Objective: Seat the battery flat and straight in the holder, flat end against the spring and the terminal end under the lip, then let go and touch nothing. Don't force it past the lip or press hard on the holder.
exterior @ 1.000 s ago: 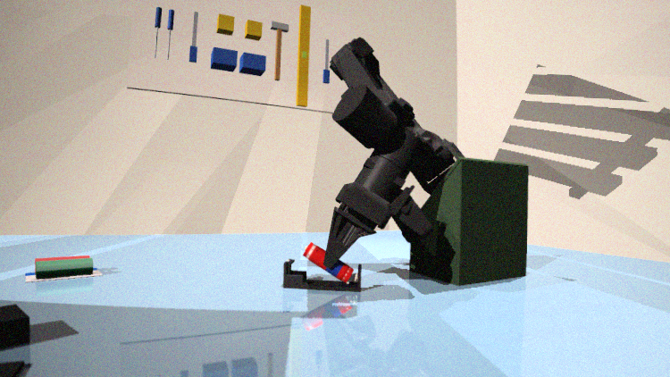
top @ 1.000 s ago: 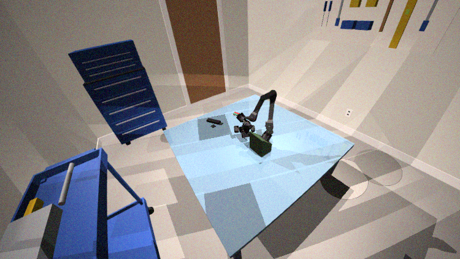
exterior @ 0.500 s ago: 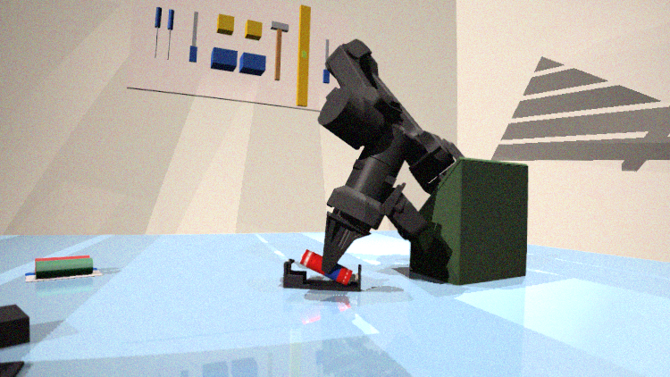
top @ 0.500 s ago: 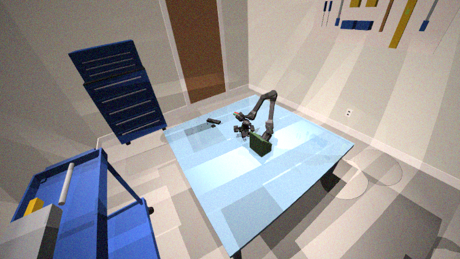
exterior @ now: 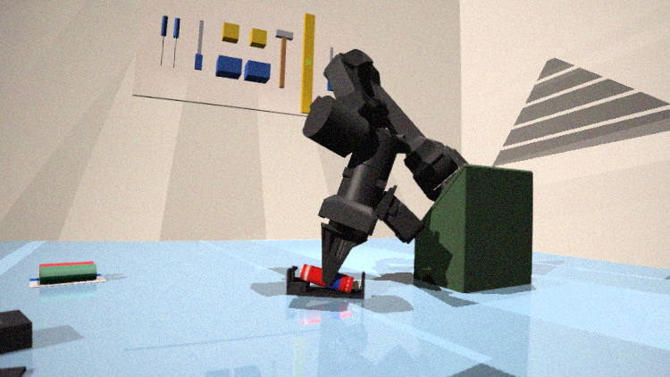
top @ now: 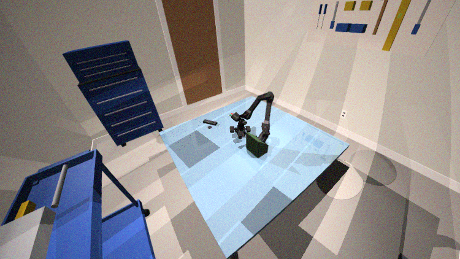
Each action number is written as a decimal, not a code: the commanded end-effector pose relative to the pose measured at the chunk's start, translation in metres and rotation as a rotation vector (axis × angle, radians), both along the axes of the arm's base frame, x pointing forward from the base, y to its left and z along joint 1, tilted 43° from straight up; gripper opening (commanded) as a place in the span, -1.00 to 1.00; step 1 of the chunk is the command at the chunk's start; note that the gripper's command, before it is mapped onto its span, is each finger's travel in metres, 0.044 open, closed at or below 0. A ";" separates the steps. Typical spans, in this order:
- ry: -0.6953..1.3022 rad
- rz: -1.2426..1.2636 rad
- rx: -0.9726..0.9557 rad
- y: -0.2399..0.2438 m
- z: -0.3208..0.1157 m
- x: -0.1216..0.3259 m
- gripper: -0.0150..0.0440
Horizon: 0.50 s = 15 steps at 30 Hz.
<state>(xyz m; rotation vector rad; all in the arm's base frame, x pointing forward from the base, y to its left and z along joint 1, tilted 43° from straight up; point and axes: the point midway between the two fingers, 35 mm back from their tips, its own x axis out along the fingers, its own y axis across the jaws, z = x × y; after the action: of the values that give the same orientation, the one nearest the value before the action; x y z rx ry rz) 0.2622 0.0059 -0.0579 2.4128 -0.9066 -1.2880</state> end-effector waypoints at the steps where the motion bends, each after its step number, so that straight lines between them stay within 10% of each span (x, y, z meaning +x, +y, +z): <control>1: 0.035 -0.025 0.036 -0.001 -0.003 -0.001 -0.26; 15: 0.113 -0.095 0.082 -0.005 -0.001 0.000 -0.26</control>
<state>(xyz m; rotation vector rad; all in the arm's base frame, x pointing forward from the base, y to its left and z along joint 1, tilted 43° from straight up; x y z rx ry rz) 0.2655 0.0049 -0.0569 2.3740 -0.9450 -1.4411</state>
